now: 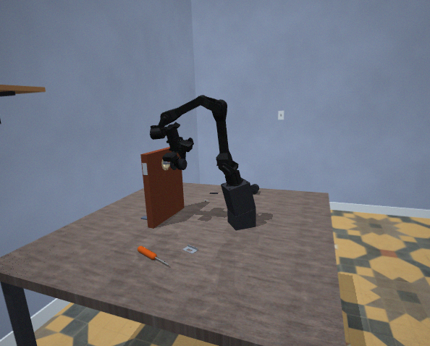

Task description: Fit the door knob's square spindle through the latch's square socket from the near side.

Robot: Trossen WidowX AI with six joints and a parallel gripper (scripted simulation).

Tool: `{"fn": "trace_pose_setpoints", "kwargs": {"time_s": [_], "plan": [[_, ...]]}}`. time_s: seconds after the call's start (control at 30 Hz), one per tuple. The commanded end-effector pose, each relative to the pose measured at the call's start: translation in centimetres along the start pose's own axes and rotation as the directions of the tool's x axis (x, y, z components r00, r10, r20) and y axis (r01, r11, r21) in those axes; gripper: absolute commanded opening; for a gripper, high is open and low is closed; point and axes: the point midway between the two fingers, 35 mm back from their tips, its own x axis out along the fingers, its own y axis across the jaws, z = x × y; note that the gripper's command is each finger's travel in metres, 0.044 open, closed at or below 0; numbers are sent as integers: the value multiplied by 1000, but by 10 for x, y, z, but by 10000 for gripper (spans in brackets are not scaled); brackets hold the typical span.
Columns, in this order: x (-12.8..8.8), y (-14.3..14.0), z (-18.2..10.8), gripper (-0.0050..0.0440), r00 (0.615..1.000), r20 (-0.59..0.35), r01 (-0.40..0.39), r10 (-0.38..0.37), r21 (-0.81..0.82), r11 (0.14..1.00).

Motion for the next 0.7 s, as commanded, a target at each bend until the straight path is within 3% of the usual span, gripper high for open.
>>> {"fn": "trace_pose_setpoints", "kwargs": {"time_s": [0.0,0.67], "plan": [[-2,0,-6,0,1000,-10,-2,2,3,1000],[-3,0,-15,0,1000,-10,-2,2,3,1000]]}}
